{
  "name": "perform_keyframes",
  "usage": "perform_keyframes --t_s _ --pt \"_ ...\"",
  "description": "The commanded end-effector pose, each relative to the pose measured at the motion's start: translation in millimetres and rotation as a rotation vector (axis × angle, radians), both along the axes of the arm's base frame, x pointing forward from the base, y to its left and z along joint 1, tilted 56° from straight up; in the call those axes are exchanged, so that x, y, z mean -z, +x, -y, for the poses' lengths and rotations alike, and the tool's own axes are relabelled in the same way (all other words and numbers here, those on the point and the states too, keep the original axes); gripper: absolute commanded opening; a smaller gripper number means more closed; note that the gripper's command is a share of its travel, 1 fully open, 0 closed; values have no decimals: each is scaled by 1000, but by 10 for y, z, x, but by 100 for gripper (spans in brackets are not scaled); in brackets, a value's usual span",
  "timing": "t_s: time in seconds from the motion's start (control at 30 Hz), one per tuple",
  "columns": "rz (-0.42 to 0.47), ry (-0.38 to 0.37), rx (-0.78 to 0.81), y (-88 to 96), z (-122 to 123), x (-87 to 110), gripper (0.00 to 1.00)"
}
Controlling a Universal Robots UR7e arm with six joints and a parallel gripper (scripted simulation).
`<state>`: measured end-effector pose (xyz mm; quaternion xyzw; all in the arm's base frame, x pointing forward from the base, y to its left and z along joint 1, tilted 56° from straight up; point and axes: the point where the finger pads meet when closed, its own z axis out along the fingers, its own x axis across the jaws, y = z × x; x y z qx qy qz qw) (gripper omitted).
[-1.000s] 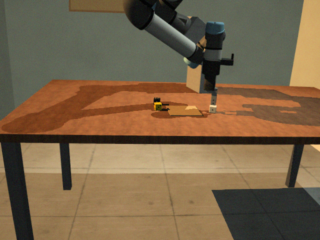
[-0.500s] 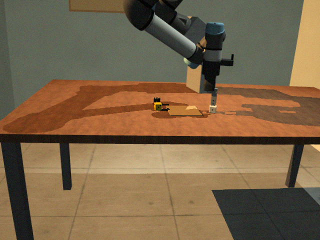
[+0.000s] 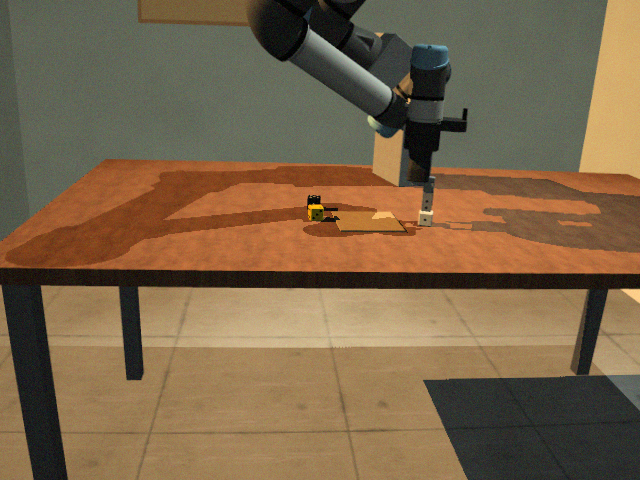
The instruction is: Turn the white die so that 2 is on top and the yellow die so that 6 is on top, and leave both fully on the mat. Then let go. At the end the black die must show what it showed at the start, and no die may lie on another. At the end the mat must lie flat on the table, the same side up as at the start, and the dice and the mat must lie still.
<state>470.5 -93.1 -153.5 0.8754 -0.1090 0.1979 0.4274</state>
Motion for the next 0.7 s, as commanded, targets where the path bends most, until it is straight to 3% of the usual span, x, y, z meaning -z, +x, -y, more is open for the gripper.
perform_keyframes --t_s 0.0,0.67 --pt "1 0 -1 2 -4 -3 87" --pt "1 0 -1 16 41 29 87"
